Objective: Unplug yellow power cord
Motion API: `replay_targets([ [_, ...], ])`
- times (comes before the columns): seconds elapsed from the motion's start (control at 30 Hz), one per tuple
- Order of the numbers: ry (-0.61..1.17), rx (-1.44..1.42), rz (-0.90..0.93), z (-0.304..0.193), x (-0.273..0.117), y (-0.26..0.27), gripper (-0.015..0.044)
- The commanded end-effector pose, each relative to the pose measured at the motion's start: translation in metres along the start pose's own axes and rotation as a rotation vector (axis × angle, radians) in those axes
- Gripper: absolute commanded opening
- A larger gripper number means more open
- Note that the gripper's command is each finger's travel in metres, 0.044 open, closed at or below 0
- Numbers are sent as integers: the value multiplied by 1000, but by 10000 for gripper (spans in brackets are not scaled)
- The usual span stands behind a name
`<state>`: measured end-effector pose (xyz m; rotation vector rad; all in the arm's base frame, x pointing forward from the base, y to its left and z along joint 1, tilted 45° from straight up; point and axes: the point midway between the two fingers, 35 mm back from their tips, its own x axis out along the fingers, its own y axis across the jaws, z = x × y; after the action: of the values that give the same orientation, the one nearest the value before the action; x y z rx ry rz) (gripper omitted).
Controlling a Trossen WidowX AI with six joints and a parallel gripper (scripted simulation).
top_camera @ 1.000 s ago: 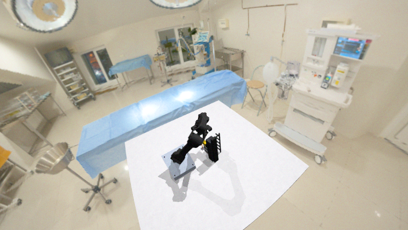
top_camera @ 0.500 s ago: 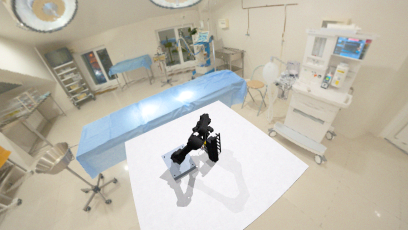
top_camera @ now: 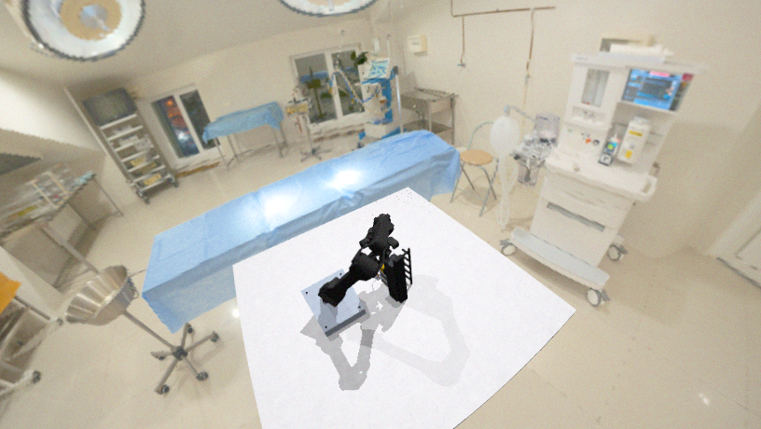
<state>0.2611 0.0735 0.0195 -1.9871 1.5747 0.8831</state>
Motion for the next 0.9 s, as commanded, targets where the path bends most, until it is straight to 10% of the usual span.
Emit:
replay_targets([
  [0.0,7,-4,2,-1,4,2,160],
  [0.5,0,0,1,0,2,0,2],
  [0.87,-1,-1,1,13,1,-1,0],
])
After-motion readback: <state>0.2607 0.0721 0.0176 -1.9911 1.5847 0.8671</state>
